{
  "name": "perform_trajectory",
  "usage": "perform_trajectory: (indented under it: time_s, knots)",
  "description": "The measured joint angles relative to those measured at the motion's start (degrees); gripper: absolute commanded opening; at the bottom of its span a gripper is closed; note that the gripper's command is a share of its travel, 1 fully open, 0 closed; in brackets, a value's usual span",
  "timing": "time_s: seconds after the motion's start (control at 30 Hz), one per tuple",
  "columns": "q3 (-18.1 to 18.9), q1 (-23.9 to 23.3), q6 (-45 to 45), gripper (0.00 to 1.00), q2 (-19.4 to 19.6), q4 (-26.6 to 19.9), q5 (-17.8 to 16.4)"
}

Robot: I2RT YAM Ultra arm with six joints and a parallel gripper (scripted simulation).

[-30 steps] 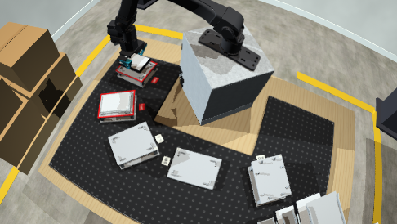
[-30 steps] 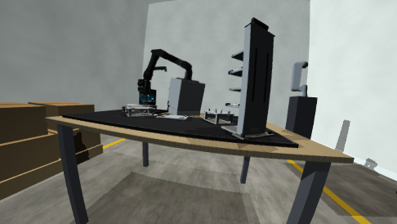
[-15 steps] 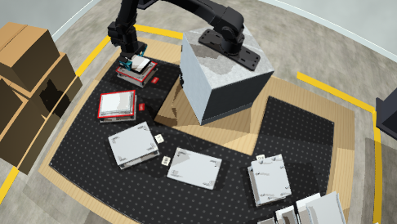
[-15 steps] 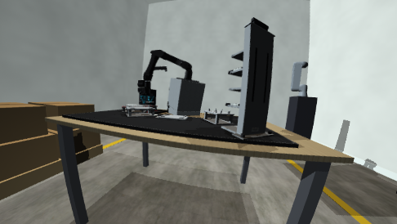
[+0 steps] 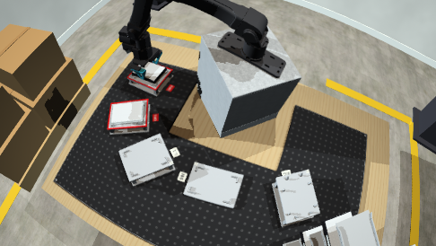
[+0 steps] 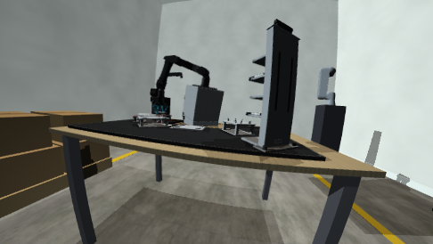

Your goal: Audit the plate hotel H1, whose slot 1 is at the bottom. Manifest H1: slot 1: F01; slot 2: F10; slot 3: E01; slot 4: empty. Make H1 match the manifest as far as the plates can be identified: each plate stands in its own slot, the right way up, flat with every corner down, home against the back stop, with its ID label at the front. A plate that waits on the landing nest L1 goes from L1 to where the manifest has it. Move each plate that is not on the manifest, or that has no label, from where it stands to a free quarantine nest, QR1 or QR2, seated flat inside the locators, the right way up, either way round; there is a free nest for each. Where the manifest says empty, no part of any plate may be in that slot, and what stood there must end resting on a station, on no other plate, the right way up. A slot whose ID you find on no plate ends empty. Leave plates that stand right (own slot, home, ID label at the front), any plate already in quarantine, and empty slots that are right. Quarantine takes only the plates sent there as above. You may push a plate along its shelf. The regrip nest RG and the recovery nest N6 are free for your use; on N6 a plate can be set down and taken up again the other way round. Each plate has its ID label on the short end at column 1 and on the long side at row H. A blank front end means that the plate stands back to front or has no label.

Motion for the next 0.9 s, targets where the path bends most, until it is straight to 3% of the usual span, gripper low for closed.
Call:
perform_trajectory:
  time_s: [0.43,0.47,0.9]
  knots:
    - [0.74,0.17,0.15,0.86,1.33,0.72,-0.02]
    - [0.81,0.15,0.15,1.00,1.46,0.76,-0.02]
    - [0.94,0.15,0.22,1.00,1.51,0.98,-0.02]
